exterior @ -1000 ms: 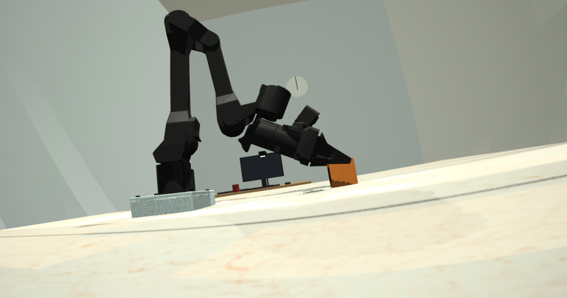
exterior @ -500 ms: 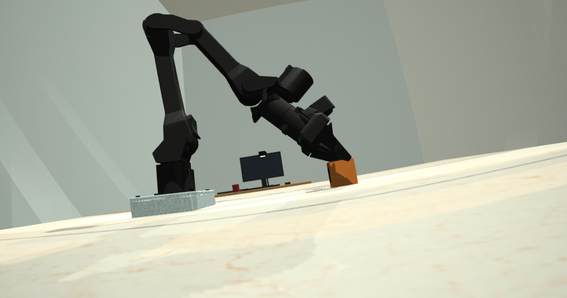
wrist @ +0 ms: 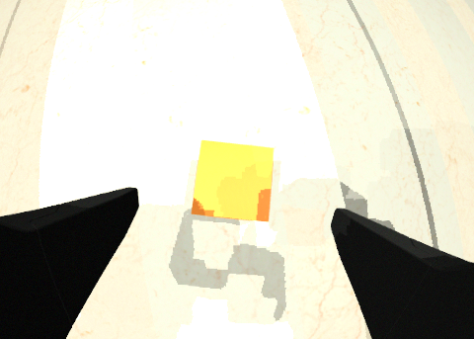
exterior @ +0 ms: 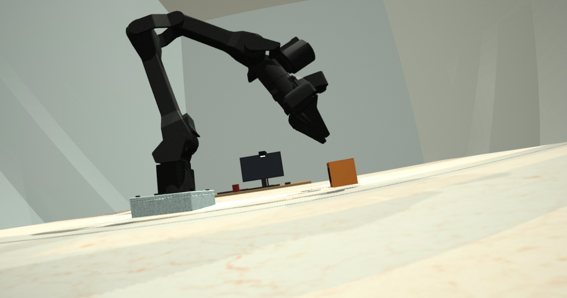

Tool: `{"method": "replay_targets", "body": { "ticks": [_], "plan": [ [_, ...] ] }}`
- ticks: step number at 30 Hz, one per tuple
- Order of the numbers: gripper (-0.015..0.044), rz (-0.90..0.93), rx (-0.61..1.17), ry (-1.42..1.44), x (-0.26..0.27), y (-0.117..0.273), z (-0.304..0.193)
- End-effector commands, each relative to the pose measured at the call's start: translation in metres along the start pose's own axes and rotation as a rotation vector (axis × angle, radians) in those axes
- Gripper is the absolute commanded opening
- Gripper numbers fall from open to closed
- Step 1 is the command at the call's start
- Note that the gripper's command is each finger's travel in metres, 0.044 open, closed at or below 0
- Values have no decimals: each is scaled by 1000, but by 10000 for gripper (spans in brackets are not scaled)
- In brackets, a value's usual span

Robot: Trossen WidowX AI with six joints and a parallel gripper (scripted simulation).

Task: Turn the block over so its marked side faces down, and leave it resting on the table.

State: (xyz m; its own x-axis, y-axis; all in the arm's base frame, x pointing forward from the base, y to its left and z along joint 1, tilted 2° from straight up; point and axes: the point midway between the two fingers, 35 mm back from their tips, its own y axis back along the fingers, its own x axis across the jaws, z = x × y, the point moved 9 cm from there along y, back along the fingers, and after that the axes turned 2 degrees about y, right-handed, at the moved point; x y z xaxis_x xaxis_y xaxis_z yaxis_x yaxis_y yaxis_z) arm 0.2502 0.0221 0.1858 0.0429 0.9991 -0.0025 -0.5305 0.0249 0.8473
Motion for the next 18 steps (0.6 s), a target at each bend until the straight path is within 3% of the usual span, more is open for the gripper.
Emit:
{"method": "replay_targets", "body": {
  "ticks": [1, 12, 18],
  "plan": [
    [440, 5, 83, -3, 0, 0, 19],
    [440, 23, 478, -4, -3, -7, 83],
    [440, 25, 502, -6, -3, -9, 85]
  ]
}}
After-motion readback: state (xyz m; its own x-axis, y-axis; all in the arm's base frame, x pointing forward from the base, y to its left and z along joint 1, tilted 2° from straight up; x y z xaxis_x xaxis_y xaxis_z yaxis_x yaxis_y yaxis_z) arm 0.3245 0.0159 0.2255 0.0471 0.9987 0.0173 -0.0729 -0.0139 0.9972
